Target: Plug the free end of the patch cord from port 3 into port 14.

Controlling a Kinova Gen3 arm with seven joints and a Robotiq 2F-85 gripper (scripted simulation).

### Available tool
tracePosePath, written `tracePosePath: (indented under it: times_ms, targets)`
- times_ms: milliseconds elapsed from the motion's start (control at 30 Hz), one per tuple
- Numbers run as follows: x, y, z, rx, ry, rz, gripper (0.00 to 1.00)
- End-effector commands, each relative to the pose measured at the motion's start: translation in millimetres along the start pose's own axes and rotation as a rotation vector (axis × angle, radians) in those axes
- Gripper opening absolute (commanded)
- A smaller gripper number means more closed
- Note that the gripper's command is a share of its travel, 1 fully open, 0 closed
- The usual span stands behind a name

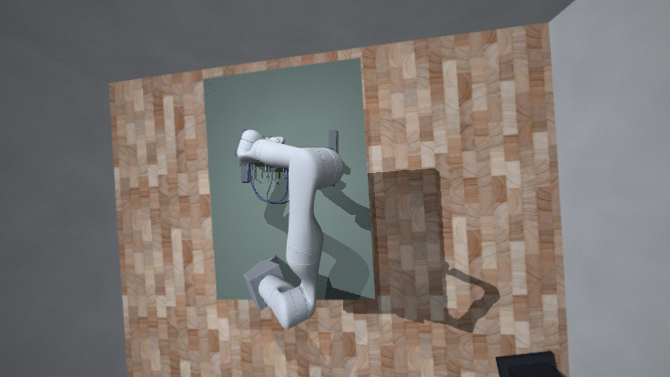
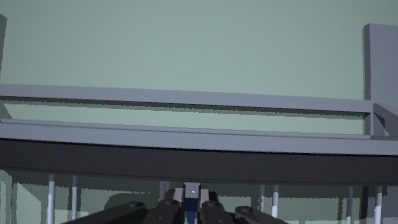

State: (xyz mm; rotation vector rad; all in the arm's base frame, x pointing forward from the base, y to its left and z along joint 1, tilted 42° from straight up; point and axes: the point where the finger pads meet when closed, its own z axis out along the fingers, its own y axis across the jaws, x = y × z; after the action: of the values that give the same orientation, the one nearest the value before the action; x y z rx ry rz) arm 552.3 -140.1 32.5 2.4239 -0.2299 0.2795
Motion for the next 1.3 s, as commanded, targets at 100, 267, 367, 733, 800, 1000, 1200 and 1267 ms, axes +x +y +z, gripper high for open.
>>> tracePosePath:
  times_ms: [100,267,367,733,800,1000,1200,1267]
  targets:
    - [4.3,-0.7,-1.8,0.003,0.009,0.002,0.00]
    - [4.8,-0.7,-2.0,0.004,0.010,0.002,0.00]
    - [5.4,-0.7,-2.0,0.004,0.009,0.003,0.00]
    - [6.8,-0.7,-2.1,0.005,0.006,0.003,0.00]
    - [7.1,-0.7,-2.2,0.005,0.007,0.003,0.00]
    - [8.7,-0.7,-2.5,0.006,0.010,0.004,0.00]
    - [9.7,-0.6,-2.7,0.006,0.012,0.005,0.00]
    - [10.2,-0.6,-2.8,0.006,0.013,0.005,0.00]
